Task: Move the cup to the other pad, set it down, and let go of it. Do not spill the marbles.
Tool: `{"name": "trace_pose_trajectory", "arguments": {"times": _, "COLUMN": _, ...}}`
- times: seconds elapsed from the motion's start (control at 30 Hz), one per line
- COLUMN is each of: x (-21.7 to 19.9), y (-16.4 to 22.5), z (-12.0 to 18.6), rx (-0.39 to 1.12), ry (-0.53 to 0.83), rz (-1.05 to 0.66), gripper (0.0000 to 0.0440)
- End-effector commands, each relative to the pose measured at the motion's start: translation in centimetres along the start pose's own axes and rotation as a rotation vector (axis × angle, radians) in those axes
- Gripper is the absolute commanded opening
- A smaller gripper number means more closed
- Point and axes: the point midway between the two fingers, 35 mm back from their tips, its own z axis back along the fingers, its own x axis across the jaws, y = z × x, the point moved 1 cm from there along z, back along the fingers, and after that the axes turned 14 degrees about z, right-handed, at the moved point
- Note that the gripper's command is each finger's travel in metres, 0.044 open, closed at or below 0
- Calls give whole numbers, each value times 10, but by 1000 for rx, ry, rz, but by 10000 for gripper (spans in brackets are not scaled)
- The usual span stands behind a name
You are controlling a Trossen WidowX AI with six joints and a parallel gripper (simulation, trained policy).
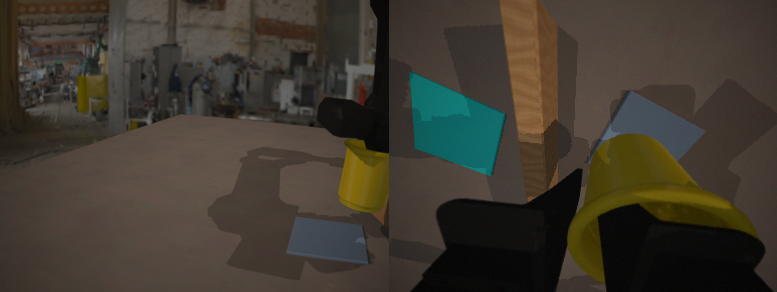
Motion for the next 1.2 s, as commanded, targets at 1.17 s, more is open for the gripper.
{"name": "trace_pose_trajectory", "arguments": {"times": 1.17, "x": 106, "y": -66, "z": 48, "rx": -142, "ry": 78, "rz": 160, "gripper": 0}}
